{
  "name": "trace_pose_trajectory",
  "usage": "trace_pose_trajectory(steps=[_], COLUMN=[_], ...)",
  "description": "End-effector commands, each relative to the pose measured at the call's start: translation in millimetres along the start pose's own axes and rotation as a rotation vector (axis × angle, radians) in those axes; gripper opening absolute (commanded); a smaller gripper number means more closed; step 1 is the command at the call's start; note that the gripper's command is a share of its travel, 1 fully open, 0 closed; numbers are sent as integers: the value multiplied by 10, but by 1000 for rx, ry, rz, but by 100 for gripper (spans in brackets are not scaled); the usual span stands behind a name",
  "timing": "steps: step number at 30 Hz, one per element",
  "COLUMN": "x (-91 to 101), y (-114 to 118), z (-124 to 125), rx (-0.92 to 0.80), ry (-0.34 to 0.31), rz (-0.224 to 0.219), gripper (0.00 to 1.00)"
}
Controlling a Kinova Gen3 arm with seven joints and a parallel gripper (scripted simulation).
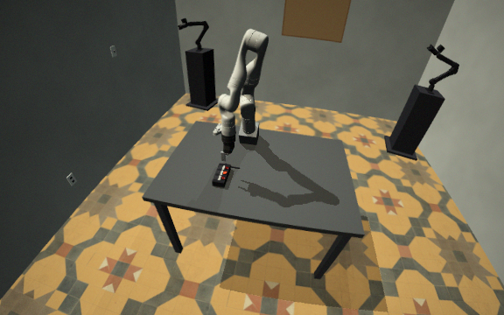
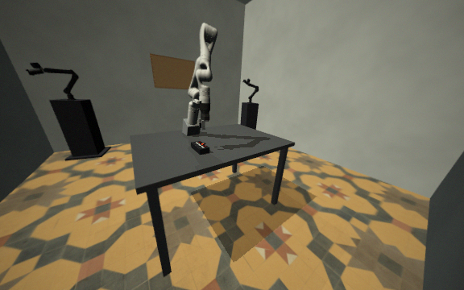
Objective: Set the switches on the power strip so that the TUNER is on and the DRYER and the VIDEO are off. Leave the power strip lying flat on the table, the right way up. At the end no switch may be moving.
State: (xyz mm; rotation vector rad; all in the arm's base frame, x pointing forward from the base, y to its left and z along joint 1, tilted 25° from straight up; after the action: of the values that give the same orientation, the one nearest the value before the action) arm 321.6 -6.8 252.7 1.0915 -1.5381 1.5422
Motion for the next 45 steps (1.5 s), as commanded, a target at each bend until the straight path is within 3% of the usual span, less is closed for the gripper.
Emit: trace_pose_trajectory(steps=[1, 29, 40, 45], x=[6, 4, -22, -61], y=[39, 51, 40, 32], z=[-35, -35, -30, -27], rx=[49, 54, -89, -241], ry=[-2, -1, 6, 12], rz=[1, 0, 7, 13], gripper=[100, 100, 100, 100])
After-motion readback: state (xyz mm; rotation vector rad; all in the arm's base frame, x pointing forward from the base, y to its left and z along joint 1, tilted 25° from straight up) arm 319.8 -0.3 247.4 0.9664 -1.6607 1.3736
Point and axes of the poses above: the point where the finger pads meet when closed, its own x axis back along the fingers, its own y axis across the jaws, z = x × y, the point moved 5 cm from there along x, back along the fingers, and after that the axes turned 3 degrees about -x, right-handed, at the moved point
